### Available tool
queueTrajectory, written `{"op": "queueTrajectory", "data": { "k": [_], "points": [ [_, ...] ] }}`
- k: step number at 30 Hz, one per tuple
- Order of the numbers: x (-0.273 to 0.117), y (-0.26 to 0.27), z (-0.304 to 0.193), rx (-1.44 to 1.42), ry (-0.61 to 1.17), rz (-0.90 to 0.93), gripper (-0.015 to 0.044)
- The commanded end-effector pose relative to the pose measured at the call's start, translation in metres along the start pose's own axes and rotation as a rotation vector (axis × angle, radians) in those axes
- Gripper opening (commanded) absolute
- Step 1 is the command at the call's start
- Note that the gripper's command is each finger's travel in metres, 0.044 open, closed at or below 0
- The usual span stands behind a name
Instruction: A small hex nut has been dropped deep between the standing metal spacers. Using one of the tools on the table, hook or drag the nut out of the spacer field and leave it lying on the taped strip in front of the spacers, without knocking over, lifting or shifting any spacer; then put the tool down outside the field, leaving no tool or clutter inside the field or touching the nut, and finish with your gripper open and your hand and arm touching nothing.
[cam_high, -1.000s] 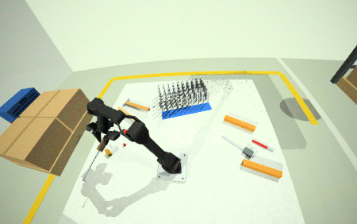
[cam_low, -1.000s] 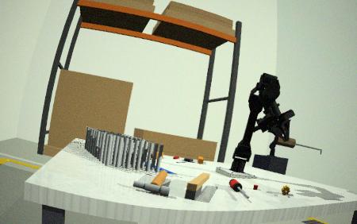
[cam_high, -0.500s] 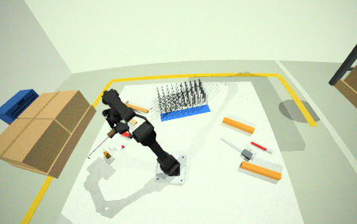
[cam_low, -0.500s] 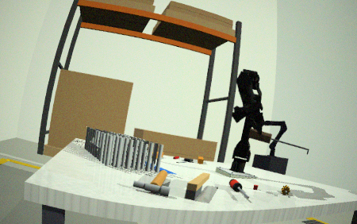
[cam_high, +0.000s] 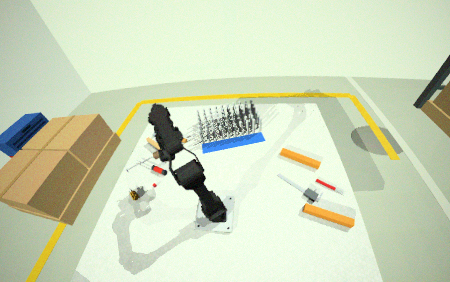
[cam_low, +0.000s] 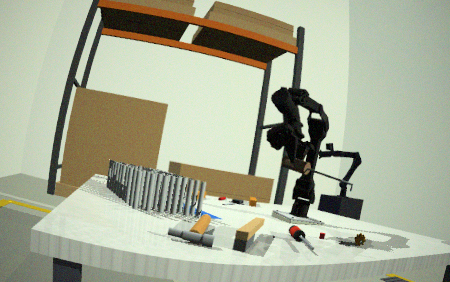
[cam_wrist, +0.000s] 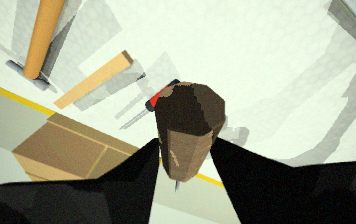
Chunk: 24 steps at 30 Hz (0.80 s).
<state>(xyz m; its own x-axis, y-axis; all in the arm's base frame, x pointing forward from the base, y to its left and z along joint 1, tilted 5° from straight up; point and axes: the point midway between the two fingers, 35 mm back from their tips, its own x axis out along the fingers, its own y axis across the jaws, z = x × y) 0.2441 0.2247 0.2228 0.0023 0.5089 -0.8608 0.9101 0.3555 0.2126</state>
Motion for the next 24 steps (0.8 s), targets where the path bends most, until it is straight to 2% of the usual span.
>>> {"op": "queueTrajectory", "data": {
  "k": [1,24],
  "points": [
    [-0.012,0.002,0.021,0.109,-0.032,0.063,0.0],
    [-0.072,-0.023,0.147,0.775,-0.207,0.415,0.0]
  ]
}}
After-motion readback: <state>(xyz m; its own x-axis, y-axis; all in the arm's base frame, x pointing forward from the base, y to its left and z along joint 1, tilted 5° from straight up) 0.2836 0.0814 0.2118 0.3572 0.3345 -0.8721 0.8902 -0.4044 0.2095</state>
